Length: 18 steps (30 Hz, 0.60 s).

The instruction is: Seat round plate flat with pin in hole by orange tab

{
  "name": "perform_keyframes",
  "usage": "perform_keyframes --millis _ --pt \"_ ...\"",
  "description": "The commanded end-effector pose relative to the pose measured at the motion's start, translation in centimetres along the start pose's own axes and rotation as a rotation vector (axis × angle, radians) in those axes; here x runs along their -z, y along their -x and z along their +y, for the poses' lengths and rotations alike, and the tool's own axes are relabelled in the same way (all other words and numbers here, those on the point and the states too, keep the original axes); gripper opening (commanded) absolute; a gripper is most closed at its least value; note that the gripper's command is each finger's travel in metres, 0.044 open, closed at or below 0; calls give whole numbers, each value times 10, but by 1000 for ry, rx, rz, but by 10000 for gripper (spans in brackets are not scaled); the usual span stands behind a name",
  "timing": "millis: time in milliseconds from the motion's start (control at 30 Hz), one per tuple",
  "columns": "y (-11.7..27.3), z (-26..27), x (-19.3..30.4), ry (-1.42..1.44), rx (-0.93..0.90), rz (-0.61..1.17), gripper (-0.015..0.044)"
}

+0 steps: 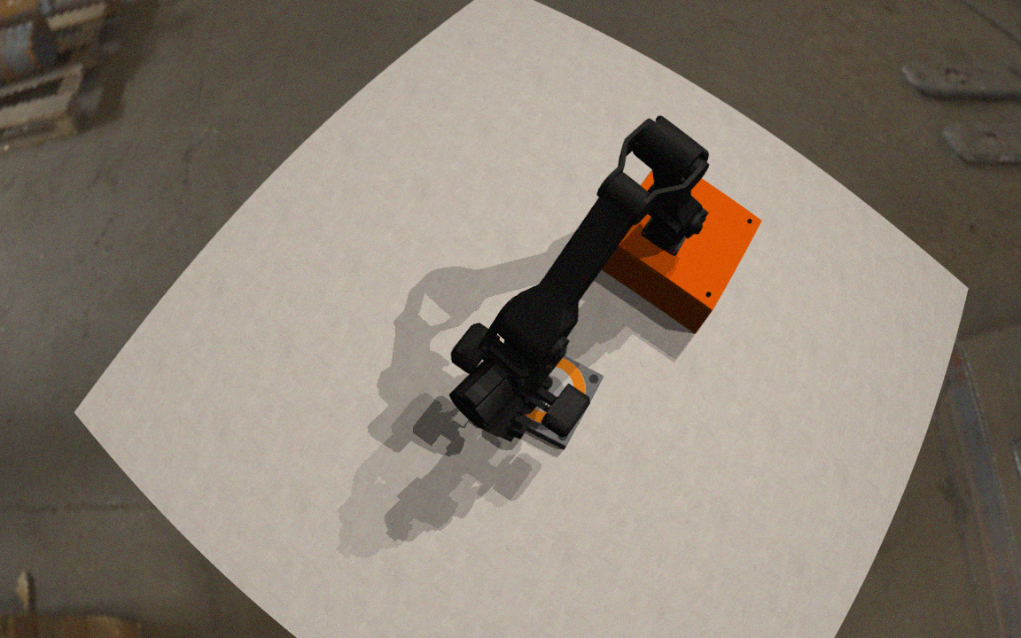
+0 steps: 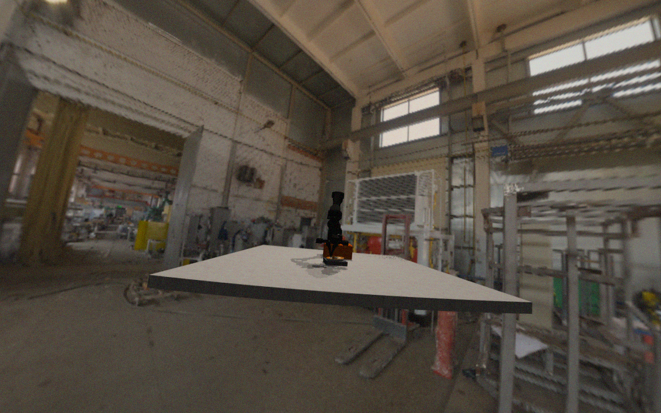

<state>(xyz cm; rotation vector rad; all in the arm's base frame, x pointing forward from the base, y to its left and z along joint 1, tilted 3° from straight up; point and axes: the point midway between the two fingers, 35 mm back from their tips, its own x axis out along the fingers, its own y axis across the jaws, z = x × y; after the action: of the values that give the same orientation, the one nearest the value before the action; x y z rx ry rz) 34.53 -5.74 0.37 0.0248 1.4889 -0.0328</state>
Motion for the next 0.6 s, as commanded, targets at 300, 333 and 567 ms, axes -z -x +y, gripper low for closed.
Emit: perform_keyframes --millis 300,333,567 --pt "-3 18 -7 -2 -4 1 0" --pt "-3 18 -7 -2 -4 1 0" --pt "-3 24 -8 -2 -4 1 0"
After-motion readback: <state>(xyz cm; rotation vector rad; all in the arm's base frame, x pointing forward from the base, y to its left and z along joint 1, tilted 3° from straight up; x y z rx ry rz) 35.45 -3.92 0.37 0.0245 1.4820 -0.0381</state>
